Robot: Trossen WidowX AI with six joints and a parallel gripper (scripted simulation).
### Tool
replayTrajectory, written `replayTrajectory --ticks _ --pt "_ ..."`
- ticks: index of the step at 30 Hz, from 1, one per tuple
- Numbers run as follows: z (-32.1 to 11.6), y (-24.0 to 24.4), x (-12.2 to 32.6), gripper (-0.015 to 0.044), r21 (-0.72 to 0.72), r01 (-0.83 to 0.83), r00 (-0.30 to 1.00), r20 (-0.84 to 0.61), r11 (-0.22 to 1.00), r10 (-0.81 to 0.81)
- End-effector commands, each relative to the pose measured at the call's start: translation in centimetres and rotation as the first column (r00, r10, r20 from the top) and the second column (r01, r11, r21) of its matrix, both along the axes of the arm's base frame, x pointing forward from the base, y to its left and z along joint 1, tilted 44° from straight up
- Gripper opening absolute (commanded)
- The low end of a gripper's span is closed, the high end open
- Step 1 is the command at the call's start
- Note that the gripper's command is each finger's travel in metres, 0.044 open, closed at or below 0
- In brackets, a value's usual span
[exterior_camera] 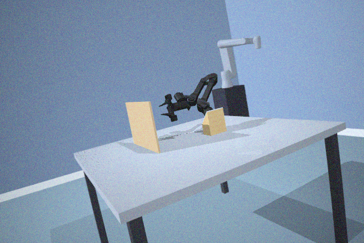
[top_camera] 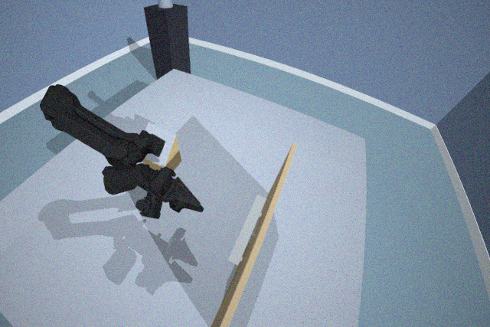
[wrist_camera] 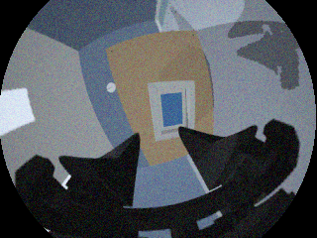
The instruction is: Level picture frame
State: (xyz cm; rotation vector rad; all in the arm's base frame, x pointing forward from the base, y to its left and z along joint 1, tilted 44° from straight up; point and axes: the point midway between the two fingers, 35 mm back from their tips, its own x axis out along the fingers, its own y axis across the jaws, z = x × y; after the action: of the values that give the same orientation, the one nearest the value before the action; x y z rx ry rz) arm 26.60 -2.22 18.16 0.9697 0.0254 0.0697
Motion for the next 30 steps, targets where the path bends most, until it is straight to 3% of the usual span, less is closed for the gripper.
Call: replayTrajectory --ticks 1,9,21,30 --pt "-0.2 0.0 0.1 0.0260 -0.005 0.001 1.000 -0.004 1.000 -0.001" --pt "0.1 0.0 1.0 0.0260 -0.005 0.001 1.000 -0.004 1.000 -0.001" --pt "-0.1 0.6 8.0 0.0260 -0.004 0.001 1.000 -0.001 1.000 -0.001" --pt "-0.2 0.6 8.1 0.0260 -0.004 0.001 1.000 -0.001 1.000 -0.001"
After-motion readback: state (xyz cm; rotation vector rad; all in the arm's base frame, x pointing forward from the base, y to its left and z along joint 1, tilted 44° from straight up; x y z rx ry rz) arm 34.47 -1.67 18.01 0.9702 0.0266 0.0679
